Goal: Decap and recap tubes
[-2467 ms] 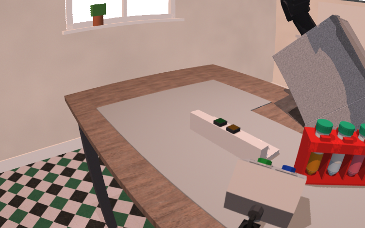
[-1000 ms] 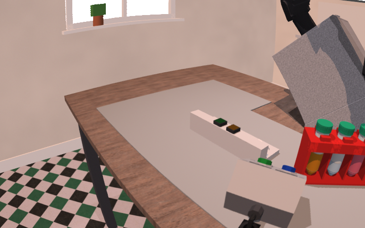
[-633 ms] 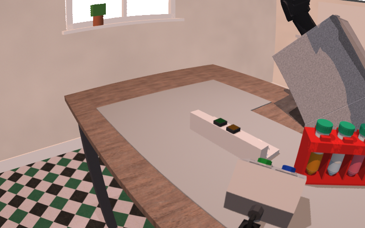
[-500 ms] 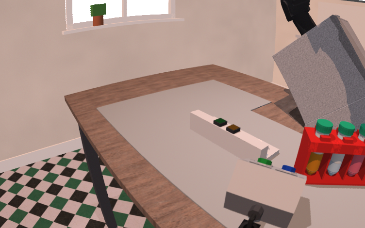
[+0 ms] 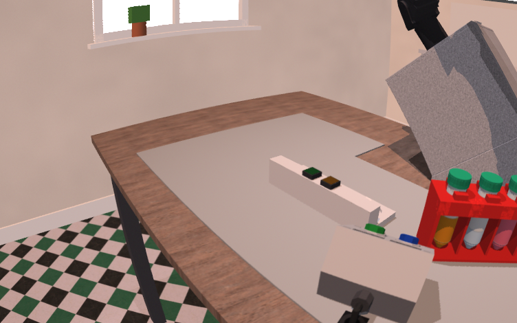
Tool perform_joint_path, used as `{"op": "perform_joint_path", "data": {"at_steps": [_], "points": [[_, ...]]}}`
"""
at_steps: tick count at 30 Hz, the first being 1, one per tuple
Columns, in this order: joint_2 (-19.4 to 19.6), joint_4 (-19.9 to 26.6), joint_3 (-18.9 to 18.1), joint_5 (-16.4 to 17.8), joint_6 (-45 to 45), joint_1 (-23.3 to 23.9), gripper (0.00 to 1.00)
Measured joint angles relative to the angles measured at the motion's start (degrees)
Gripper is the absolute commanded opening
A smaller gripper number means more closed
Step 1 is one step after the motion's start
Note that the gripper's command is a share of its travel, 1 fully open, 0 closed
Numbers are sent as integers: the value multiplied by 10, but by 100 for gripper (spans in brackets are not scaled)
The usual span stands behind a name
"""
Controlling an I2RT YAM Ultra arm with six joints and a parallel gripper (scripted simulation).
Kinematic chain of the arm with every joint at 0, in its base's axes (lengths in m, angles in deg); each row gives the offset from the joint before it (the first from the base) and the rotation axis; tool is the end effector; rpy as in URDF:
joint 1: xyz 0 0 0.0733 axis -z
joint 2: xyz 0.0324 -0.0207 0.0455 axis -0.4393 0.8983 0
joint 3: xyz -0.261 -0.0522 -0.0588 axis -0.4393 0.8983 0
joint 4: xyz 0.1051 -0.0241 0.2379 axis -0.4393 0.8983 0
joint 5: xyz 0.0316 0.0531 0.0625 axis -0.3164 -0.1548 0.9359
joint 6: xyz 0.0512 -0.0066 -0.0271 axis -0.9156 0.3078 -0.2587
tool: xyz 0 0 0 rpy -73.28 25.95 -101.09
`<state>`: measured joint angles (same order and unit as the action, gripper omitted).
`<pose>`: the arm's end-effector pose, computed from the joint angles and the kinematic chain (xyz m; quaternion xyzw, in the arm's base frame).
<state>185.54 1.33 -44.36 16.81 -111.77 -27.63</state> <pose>0.1966 0.2382 -0.1771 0.2179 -0.9134 0.3411 0.0424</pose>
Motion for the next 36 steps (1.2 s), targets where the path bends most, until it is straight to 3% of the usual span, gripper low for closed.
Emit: {"op": "perform_joint_path", "data": {"at_steps": [36], "points": [[0, 0, 0, -1, 914, -1, 0]]}}
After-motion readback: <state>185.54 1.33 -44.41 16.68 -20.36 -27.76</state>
